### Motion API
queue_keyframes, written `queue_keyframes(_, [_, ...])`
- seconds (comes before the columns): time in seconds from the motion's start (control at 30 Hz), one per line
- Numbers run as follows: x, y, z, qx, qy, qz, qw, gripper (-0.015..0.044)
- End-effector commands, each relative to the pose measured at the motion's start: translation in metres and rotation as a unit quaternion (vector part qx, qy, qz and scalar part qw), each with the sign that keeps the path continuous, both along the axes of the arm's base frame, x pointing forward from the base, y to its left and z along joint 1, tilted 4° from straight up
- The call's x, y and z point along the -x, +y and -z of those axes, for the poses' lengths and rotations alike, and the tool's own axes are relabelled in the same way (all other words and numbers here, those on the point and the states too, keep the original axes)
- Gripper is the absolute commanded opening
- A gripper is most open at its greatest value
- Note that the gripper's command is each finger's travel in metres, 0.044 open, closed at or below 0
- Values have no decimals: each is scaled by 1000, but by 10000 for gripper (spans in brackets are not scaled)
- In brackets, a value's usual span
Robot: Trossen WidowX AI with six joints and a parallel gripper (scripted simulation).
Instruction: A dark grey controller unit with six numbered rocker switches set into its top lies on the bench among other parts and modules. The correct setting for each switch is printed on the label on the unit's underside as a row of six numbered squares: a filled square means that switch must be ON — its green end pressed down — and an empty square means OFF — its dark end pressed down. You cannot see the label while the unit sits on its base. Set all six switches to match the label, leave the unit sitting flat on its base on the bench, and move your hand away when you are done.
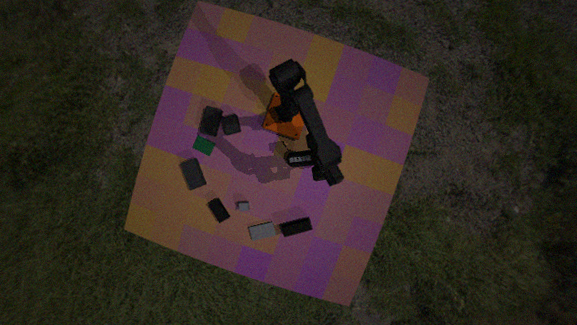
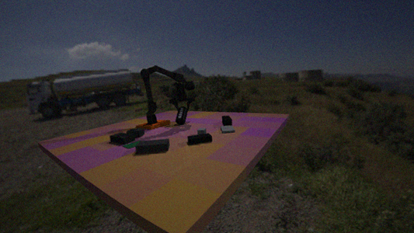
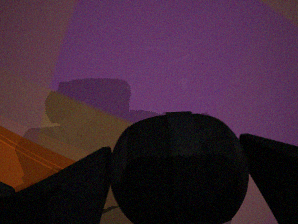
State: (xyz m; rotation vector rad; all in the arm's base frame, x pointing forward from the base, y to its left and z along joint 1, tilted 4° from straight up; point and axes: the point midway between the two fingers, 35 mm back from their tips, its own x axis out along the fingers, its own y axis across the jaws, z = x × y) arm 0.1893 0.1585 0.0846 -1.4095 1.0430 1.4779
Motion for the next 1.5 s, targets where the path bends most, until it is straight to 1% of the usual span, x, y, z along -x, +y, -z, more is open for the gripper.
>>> queue_keyframes(0.0, [2, -3, 7, 11, 6, 6, 1000, 338])
queue_keyframes(1.47, [9, 13, 37, 10, 6, 6, 1000, 338])
